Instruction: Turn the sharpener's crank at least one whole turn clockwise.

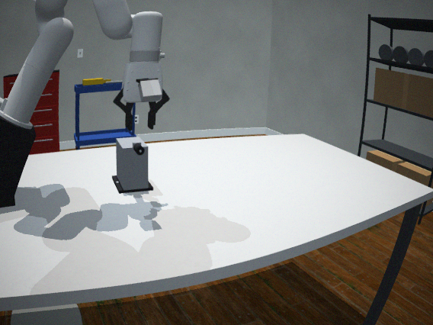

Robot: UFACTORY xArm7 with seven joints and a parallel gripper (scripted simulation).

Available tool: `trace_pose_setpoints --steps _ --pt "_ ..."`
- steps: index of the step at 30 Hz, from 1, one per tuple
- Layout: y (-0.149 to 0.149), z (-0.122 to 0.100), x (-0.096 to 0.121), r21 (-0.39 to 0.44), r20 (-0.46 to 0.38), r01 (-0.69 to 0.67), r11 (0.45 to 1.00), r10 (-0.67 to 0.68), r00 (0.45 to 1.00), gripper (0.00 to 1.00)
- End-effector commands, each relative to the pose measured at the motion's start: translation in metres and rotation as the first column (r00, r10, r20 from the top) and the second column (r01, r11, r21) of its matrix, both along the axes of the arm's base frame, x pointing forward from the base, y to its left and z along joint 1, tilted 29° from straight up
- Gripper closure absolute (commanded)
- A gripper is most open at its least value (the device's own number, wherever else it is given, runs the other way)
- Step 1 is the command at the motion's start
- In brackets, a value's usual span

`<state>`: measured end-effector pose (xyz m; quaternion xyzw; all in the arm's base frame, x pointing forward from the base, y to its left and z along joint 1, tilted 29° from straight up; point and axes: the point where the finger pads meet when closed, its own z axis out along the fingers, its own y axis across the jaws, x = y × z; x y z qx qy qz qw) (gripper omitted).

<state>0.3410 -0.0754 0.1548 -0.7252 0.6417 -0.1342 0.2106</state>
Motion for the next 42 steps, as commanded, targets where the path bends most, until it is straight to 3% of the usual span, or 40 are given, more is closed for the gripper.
trace_pose_setpoints --steps 1,24,42 --pt "0.0 -0.003 0.003 0.0 0.003 0.001 1.0 -0.001 1.0 0.46" --pt "0.003 -0.027 0.016 0.0 0.003 0.001 1.0 -0.001 1.0 0.46" --pt "0.004 -0.03 0.018 0.0 0.003 0.001 1.0 -0.001 1.0 0.46"
